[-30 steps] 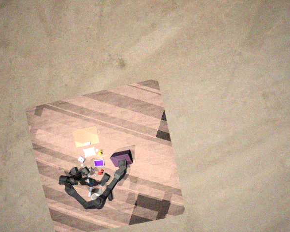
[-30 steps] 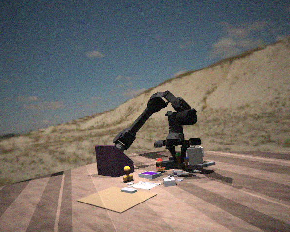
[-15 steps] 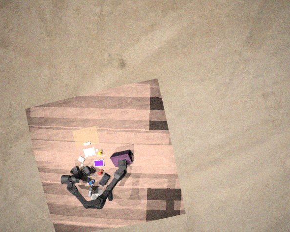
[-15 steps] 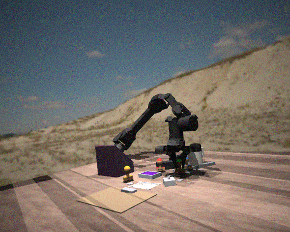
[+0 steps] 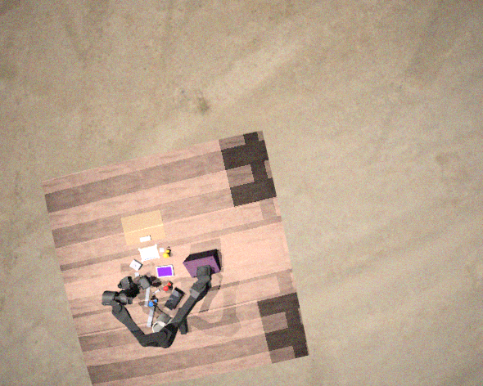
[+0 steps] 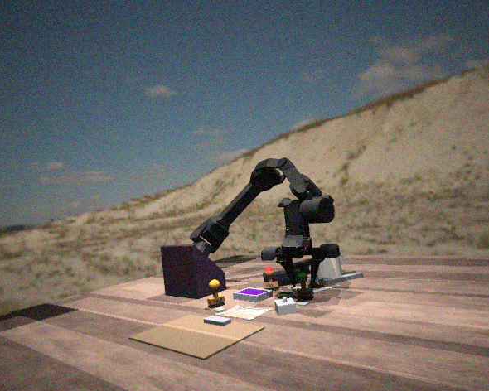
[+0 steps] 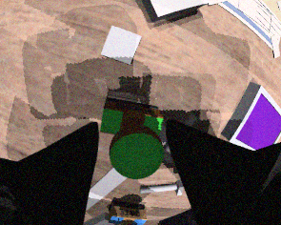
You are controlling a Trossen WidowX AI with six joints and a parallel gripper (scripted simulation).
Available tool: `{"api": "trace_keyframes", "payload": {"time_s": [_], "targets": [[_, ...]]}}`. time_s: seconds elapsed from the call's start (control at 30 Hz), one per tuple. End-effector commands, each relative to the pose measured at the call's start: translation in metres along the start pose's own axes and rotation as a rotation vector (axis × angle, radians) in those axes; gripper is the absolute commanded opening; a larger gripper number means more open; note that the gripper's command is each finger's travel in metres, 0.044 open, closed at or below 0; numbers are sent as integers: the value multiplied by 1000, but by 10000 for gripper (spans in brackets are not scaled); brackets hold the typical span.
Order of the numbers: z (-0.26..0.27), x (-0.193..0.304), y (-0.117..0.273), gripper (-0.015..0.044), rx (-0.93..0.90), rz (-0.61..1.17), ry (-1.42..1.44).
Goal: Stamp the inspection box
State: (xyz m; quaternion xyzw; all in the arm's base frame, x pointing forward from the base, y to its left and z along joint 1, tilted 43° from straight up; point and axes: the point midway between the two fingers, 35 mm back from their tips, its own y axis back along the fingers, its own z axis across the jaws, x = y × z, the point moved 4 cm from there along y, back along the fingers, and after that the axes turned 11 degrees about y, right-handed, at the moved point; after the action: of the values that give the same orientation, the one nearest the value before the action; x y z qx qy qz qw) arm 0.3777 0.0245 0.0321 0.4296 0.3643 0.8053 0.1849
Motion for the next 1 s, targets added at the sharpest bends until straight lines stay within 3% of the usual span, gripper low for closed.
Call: {"api": "trace_keyframes", "payload": {"time_s": [0.0, 0.27, 0.97], "targets": [[0, 0, 3, 252, 1, 0, 1], [-2, -1, 113, 252, 1, -1, -4], [-2, -1, 116, 252, 1, -1, -4]]}}
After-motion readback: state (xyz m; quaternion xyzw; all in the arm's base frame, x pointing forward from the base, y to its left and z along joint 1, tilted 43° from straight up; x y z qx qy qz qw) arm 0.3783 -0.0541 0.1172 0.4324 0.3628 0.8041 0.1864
